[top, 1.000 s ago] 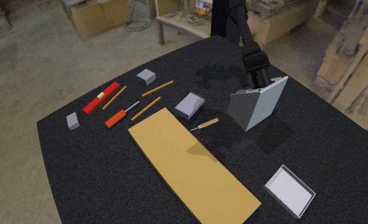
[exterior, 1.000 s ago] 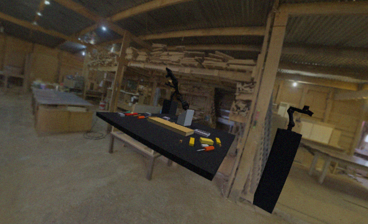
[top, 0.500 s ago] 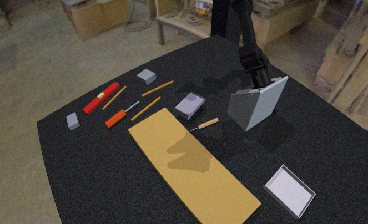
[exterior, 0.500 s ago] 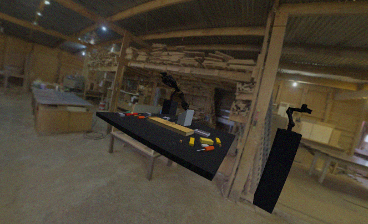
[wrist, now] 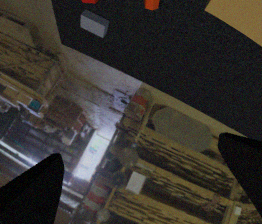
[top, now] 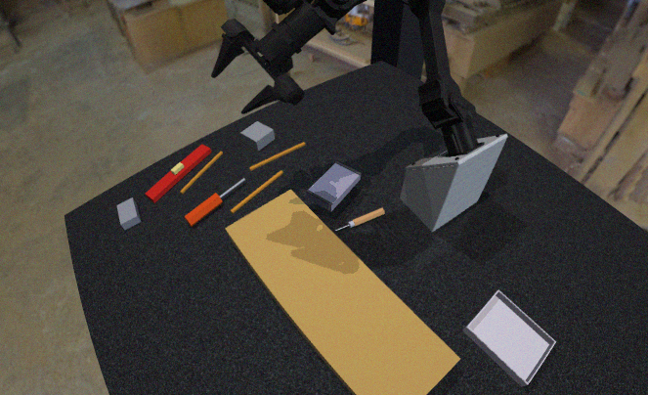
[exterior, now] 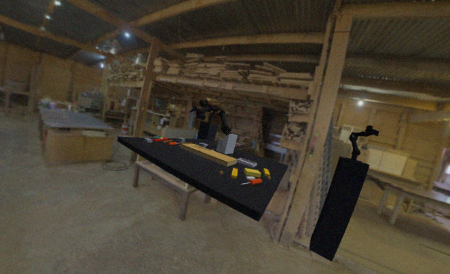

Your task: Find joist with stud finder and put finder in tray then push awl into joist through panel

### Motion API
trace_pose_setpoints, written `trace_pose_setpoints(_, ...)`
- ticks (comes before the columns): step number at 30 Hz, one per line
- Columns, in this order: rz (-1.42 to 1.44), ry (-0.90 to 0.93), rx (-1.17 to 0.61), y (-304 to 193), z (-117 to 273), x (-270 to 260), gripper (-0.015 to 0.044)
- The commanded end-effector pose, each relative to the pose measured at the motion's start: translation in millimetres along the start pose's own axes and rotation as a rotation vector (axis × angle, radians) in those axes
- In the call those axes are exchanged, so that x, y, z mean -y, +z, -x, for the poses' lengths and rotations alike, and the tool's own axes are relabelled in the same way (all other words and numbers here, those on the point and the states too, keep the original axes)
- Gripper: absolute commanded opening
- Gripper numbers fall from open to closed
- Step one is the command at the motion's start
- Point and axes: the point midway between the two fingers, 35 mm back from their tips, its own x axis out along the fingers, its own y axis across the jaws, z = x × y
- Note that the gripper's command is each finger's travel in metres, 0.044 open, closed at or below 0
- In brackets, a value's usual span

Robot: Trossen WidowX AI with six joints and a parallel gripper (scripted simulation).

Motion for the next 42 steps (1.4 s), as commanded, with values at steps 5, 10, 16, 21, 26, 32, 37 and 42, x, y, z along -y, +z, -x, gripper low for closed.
trace_pose_setpoints(5,-0.070,-0.281,0.362,97,-28,101,0.0440)
trace_pose_setpoints(10,-0.119,-0.437,0.589,156,-17,159,0.0440)
trace_pose_setpoints(16,-0.153,-0.538,0.746,191,2,196,0.0440)
trace_pose_setpoints(21,-0.153,-0.538,0.746,191,2,196,0.0440)
trace_pose_setpoints(26,-0.153,-0.538,0.746,192,4,198,0.0440)
trace_pose_setpoints(32,-0.152,-0.538,0.746,193,7,200,0.0440)
trace_pose_setpoints(37,-0.153,-0.539,0.746,197,2,204,0.0440)
trace_pose_setpoints(42,-0.153,-0.539,0.747,202,-3,208,0.0440)
